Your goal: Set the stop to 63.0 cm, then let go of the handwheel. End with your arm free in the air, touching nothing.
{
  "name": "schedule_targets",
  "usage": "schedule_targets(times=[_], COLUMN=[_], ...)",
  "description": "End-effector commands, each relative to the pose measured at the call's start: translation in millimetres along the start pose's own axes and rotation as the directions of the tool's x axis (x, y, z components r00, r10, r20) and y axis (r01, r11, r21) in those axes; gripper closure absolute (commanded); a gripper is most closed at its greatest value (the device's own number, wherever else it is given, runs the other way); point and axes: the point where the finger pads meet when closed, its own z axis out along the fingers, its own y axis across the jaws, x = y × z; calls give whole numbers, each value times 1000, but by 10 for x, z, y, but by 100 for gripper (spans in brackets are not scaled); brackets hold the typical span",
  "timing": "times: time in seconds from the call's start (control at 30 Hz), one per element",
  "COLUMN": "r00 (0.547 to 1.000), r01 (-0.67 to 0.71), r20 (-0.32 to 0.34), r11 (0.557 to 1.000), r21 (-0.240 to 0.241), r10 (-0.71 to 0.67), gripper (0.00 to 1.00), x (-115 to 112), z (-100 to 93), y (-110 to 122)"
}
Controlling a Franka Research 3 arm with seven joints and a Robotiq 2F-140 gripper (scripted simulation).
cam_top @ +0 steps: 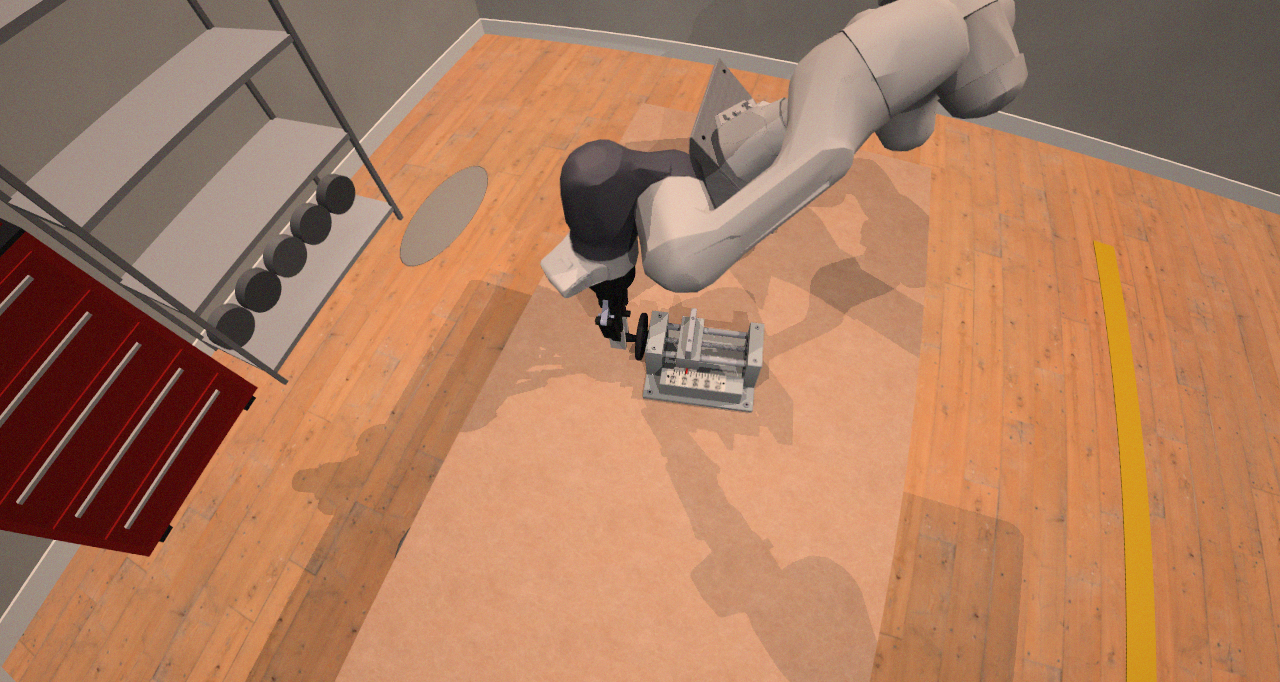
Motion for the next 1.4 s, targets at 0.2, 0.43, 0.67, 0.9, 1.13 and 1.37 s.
schedule_targets(times=[0.2, 0.43, 0.67, 0.9, 1.13, 1.37], r00=[1000, 1000, 1000, 1000, 1000, 1000], r01=[4, 4, 4, 4, 4, 4], r20=[4, 4, 4, 4, 4, 4], r11=[1000, 1000, 1000, 1000, 1000, 1000], r21=[-5, -5, -5, -5, -5, -5], r10=[-4, -4, -4, -4, -4, -4], gripper=[96, 96, 96, 96, 96, 96], x=[0, 0, 1, 1, 0, -1], z=[-50, -43, 0, 104, 249, 405], y=[178, 251, 350, 443, 480, 435])
